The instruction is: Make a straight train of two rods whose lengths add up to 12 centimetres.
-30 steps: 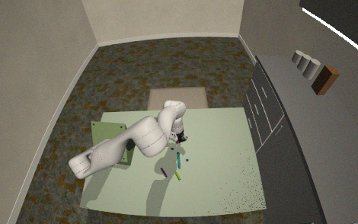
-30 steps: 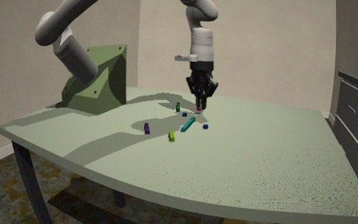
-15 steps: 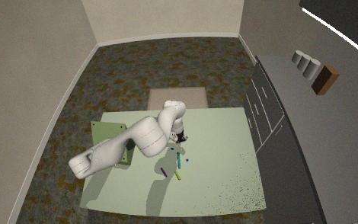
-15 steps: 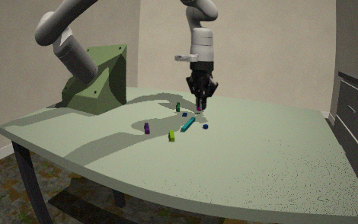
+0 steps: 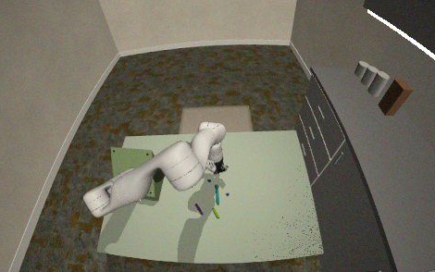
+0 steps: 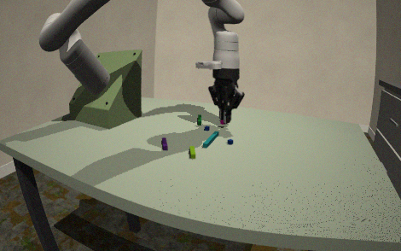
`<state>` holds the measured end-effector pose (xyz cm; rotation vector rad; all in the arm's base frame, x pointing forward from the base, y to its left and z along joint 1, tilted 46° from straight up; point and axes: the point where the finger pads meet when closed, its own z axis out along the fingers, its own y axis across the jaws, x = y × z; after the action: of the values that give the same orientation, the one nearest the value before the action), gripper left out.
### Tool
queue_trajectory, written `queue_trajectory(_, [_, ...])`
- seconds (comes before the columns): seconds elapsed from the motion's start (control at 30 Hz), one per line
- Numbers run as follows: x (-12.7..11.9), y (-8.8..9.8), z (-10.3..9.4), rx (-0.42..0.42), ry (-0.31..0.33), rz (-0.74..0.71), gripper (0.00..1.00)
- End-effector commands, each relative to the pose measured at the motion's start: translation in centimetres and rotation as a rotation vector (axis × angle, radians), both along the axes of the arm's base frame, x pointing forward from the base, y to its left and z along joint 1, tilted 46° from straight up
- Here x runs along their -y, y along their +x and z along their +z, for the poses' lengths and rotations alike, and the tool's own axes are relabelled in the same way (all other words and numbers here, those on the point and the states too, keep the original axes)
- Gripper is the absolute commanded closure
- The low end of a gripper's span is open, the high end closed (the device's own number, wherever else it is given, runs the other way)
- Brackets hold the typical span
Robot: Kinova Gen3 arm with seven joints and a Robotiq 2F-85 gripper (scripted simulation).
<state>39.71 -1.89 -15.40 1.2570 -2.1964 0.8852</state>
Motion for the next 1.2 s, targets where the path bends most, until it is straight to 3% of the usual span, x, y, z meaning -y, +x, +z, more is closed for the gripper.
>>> queue_trajectory(0.0, [0.09, -0.03, -0.16, 0.004, 0.001, -0.003, 0.95])
queue_trajectory(1.17, [0.03, 0.44, -0.21, 0.008, 0.002, -0.005, 0.95])
